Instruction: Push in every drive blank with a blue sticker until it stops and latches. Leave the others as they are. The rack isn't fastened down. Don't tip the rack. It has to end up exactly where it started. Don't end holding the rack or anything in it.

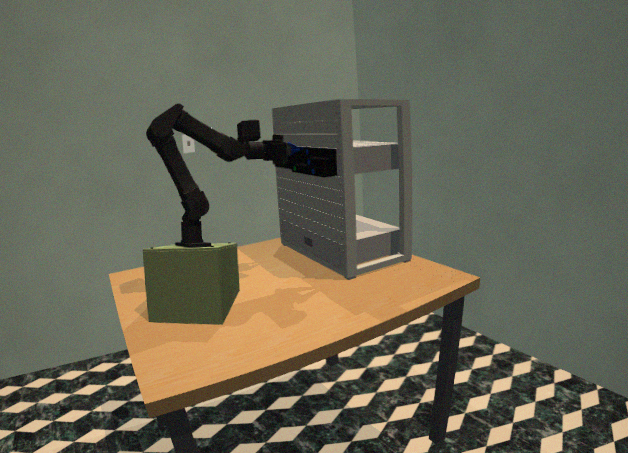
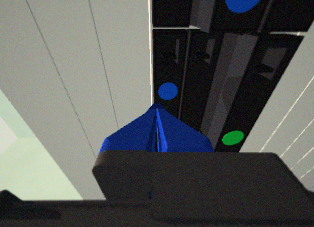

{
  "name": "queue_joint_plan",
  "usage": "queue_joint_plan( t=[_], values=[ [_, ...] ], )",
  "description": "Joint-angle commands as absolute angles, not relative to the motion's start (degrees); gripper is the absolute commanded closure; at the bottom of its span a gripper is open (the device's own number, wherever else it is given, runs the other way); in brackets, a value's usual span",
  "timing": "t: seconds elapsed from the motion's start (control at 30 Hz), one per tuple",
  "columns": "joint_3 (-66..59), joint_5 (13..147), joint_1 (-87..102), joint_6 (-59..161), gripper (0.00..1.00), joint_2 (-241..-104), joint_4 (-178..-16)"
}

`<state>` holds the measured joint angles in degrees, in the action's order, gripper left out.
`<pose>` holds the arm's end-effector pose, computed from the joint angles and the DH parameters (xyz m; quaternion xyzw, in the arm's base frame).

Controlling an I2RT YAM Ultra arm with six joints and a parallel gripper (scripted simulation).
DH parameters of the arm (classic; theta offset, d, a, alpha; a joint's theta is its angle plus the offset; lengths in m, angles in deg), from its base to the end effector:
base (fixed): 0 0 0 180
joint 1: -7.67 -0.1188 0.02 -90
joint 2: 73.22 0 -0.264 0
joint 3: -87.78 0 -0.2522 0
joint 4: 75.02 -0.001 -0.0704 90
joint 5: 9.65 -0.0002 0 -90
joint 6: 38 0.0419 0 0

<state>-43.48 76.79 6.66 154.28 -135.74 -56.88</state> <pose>0.2550 0.0029 0.3013 0.5397 0.4133 0.5618 0.4715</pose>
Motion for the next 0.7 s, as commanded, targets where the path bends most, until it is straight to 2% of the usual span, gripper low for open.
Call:
queue_joint_plan(
  t=[0.0,0.47,0.67],
  values=[
    [-44.41,77.18,6.25,153.44,1.00,-132.54,-56.16],
    [-51.98,74.63,4.25,153.17,1.00,-111.59,-68.71],
    [-53.62,74.10,3.73,153.06,1.00,-108.50,-71.54]
  ],
)
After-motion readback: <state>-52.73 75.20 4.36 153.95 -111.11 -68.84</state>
